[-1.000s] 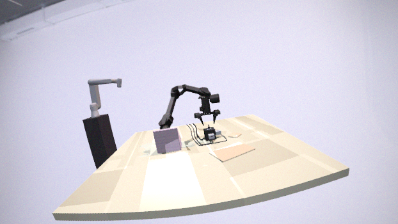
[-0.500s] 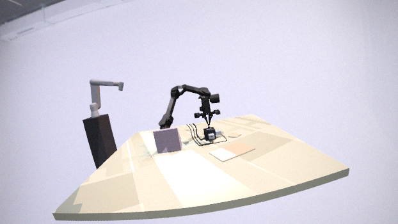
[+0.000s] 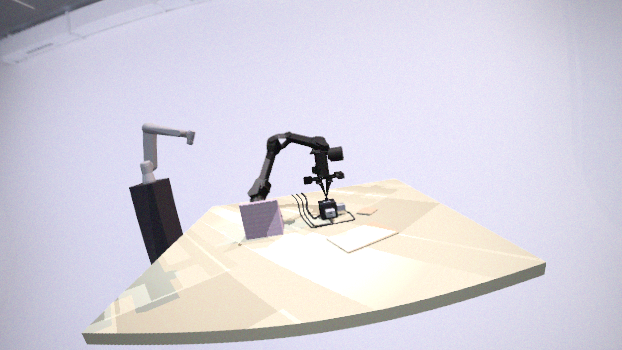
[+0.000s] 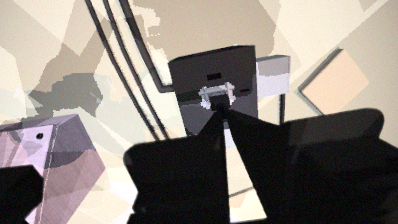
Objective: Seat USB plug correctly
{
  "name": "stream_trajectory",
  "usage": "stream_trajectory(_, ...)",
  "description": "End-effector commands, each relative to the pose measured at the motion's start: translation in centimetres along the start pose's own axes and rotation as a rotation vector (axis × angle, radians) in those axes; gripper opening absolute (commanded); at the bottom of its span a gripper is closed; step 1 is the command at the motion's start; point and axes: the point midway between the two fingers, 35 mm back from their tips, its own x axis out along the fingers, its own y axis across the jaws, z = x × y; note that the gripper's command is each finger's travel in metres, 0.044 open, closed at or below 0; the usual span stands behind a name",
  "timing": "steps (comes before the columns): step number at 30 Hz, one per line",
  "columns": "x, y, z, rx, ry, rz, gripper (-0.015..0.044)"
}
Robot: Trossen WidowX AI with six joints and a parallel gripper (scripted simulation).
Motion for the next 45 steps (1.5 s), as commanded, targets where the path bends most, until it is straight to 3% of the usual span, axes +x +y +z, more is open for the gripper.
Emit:
stream_trajectory(1, 0.0, 0.0, 0.0, 0.000, 0.000, 0.000, 0.0000)
stream_trajectory(45, -3.0, 0.0, 0.0, 0.000, 0.001, 0.001, 0.0000)
